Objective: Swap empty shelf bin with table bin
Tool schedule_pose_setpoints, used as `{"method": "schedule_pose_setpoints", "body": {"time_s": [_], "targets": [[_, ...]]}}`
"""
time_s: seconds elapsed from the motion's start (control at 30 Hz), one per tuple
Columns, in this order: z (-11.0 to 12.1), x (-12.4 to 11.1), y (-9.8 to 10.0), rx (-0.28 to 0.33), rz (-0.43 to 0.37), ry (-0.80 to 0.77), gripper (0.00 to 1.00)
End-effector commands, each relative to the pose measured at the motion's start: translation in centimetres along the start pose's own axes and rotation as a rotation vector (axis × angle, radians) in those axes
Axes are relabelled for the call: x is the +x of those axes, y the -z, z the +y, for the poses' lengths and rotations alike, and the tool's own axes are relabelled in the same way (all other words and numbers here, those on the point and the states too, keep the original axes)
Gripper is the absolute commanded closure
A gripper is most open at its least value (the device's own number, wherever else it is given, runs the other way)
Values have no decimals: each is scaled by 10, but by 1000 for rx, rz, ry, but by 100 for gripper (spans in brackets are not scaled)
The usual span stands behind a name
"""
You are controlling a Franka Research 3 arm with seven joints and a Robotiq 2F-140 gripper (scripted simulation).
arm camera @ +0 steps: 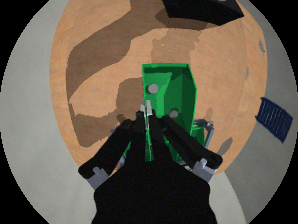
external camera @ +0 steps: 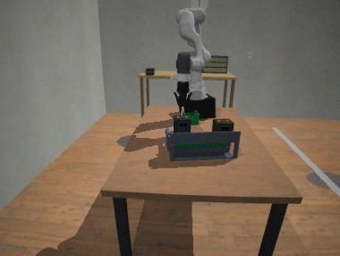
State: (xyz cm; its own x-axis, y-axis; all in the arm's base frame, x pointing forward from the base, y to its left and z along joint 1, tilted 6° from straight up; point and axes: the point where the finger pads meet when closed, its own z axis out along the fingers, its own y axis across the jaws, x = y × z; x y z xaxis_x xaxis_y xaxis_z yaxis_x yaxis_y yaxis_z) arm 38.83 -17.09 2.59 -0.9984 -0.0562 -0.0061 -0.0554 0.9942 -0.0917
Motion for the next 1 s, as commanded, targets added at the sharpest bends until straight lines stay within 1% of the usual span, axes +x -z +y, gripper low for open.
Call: {"method": "schedule_pose_setpoints", "body": {"time_s": [0.0,0.23,0.97], "targets": [[-1,-4,2,7,-7,-32,100],[-2,-7,2,7,-7,-32,100],[-2,-7,0,7,-7,-32,100]]}}
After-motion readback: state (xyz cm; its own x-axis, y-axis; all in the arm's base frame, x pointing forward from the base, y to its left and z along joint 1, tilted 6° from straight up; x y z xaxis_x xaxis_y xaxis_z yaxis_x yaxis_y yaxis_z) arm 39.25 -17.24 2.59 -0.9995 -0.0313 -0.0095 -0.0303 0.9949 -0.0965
